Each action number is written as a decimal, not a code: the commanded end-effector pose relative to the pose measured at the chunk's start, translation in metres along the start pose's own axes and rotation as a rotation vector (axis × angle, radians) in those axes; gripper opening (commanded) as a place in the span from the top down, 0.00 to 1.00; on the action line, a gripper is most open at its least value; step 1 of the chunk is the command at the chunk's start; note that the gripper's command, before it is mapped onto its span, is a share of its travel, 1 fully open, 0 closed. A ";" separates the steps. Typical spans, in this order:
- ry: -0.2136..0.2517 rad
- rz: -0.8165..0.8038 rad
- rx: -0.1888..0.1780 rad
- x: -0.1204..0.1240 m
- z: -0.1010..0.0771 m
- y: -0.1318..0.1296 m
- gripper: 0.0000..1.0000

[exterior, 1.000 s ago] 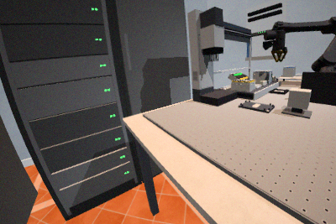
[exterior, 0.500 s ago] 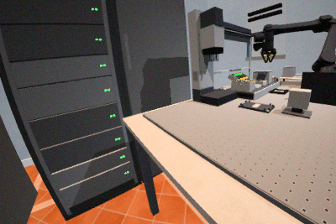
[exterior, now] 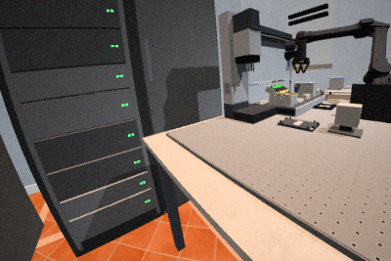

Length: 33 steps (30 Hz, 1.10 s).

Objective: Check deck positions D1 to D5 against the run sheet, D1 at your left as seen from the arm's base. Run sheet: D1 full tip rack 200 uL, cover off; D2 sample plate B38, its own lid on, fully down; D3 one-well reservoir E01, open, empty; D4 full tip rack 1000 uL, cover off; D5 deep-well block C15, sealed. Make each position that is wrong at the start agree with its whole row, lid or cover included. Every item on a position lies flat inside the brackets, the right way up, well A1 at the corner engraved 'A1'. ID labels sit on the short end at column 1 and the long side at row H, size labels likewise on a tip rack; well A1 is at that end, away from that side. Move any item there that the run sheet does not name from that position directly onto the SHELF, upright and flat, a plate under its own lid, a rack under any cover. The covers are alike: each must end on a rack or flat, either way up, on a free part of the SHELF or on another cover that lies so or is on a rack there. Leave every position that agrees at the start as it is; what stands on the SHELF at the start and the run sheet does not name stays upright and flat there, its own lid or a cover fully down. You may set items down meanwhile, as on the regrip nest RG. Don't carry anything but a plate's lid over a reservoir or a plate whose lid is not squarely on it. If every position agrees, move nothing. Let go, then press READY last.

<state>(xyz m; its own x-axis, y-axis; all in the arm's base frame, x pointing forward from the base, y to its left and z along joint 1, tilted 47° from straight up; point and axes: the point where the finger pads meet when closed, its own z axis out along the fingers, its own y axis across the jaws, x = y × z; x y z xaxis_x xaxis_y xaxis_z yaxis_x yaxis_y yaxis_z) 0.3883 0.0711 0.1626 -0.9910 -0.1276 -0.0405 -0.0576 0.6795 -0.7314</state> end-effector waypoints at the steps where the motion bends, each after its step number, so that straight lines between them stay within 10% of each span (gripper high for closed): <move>1: -0.026 0.010 -0.016 -0.024 -0.007 -0.002 0.00; 33: 0.001 -0.020 0.001 -0.008 0.036 0.002 0.00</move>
<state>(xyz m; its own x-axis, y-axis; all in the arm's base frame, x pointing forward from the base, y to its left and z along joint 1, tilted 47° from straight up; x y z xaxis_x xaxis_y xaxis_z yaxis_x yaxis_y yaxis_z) 0.3941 0.0485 0.1386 -0.9910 -0.1322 -0.0190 -0.0759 0.6742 -0.7347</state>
